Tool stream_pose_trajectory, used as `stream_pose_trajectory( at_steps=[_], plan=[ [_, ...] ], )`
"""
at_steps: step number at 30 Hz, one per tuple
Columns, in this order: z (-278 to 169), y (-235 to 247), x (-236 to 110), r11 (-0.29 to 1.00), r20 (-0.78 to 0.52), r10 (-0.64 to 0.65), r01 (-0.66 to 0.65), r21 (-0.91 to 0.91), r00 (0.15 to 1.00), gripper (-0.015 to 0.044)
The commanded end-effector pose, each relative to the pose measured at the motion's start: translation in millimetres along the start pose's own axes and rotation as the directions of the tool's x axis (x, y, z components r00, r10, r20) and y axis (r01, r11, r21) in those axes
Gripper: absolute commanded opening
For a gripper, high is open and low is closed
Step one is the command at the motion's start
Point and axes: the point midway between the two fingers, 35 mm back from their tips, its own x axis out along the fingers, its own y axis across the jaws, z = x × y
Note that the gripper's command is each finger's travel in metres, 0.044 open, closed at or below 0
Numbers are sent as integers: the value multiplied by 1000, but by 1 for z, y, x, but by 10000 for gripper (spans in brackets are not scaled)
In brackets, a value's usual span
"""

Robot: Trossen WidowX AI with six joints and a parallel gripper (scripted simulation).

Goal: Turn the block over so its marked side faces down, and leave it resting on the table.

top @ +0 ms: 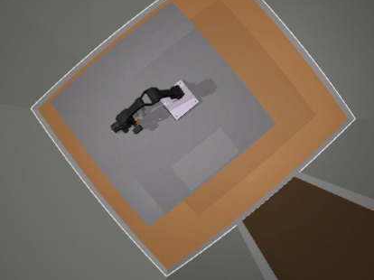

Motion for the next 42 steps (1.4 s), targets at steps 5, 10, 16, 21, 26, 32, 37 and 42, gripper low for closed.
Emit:
stream_pose_trajectory(
  at_steps=[5,10,16,21,26,32,37,42],
  plan=[
    [-2,1,14,1000,-6,6,-6,1,1000,440],
    [-2,1,22,1000,-6,6,-6,1,1000,440],
    [-2,1,32,1000,-6,6,-6,1,1000,440],
    [-2,1,34,1000,-6,6,-6,1,1000,387],
    [-2,1,34,1000,-6,6,-6,1,1000,256],
    [-2,1,34,1000,-6,6,-6,1,1000,118],
    [-2,1,34,1000,-6,6,-6,1,1000,85],
    [-2,1,34,1000,-6,6,-6,1,1000,52]
  ],
)
